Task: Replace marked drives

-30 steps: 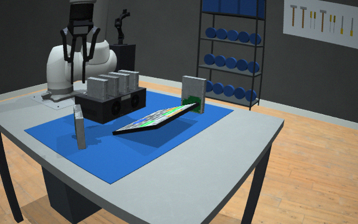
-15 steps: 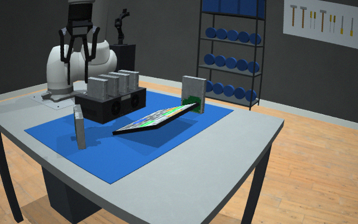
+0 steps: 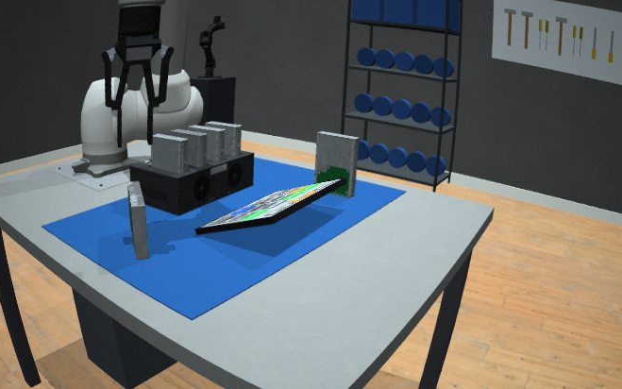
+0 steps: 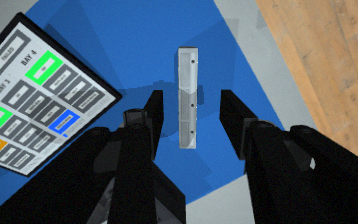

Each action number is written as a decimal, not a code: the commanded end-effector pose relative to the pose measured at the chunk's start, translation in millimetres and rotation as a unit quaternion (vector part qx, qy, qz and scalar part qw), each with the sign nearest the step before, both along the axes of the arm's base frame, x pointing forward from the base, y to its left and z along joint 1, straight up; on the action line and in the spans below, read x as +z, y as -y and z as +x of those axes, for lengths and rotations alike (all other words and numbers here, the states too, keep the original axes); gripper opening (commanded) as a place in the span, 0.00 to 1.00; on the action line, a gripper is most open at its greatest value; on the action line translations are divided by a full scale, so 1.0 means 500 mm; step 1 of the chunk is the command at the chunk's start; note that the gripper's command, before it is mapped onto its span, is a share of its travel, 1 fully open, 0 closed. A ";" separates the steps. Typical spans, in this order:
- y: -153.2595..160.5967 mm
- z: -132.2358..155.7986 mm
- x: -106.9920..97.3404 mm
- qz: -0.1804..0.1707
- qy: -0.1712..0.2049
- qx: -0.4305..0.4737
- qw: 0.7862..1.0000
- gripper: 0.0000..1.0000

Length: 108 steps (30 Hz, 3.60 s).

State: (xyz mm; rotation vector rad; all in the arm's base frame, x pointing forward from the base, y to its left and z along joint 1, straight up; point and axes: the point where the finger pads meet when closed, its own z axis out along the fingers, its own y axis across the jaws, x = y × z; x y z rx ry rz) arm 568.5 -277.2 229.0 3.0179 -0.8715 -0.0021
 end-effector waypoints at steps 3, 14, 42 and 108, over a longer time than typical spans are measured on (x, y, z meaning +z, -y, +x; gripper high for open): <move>0.000 0.001 0.001 0.000 0.001 0.000 1.000 0.40; 0.000 0.001 -0.009 0.000 0.001 0.000 1.000 0.40; 0.000 0.002 -0.121 0.000 0.001 0.000 1.000 0.40; 0.000 0.002 -0.212 0.000 0.001 0.000 1.000 0.40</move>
